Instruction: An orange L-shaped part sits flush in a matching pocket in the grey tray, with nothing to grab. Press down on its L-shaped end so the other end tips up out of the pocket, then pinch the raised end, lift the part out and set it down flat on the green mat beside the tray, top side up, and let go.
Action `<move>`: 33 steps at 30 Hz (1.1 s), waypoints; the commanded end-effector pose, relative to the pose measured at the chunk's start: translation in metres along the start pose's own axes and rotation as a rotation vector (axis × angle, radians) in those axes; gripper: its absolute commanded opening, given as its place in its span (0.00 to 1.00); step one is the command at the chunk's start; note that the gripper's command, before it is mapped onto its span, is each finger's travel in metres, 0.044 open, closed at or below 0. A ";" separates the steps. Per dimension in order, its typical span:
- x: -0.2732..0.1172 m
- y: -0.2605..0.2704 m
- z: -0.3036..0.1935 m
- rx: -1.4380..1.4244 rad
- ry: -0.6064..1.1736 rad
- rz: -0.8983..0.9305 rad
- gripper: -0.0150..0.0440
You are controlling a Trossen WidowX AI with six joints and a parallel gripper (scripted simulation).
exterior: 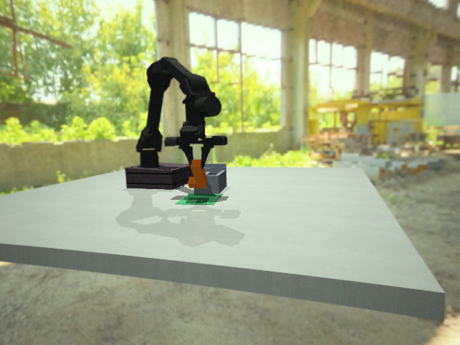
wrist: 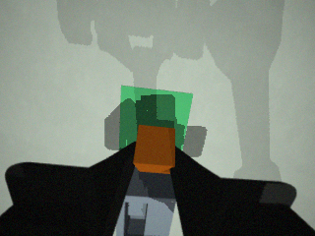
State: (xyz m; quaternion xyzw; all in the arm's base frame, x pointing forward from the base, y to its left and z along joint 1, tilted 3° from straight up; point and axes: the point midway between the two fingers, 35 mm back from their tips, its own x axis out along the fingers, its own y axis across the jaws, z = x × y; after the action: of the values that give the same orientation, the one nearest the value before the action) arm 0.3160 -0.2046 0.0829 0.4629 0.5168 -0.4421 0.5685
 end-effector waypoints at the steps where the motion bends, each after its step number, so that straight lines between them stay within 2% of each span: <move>1: 0.009 0.000 -0.001 -0.002 0.008 -0.001 0.25; 14: 0.028 -0.001 -0.002 -0.002 0.008 -0.001 0.25; 33: 0.028 -0.001 -0.001 -0.002 0.005 -0.005 0.25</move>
State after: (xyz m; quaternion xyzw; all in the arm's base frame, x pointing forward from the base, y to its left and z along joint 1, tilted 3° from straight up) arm 0.3166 -0.2042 0.0553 0.4623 0.5198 -0.4420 0.5664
